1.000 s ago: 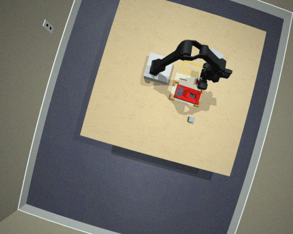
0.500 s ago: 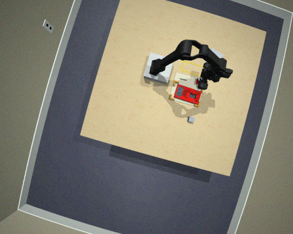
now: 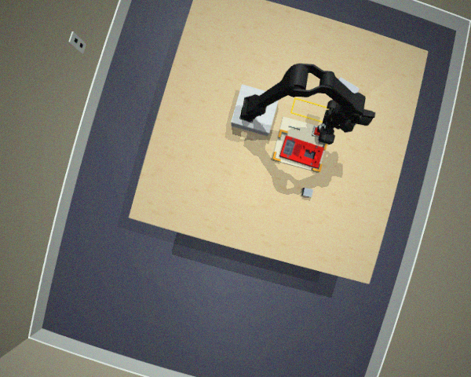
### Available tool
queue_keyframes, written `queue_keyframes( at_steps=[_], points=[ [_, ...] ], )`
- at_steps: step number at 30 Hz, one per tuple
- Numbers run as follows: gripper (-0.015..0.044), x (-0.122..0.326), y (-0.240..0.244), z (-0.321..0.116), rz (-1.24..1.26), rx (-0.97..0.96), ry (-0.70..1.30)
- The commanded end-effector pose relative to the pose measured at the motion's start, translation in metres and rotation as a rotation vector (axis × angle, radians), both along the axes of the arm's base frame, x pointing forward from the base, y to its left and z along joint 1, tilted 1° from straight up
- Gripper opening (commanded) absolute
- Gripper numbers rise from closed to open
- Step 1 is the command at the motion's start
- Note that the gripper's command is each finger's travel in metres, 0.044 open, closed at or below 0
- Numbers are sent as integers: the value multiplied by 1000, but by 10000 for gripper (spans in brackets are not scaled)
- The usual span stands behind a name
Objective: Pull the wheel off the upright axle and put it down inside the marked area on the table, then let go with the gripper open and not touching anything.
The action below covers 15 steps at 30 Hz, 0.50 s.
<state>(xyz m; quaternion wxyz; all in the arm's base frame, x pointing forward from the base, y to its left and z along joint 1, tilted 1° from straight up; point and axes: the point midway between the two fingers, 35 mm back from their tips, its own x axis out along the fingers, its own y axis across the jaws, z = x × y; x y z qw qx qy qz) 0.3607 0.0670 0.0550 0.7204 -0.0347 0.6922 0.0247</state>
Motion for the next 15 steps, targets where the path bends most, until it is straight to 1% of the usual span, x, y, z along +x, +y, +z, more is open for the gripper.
queue_keyframes(
  at_steps=[1,15],
  points=[
    [0,1,0,5,0,0,-10],
    [0,1,0,10,0,0,-11]
  ],
)
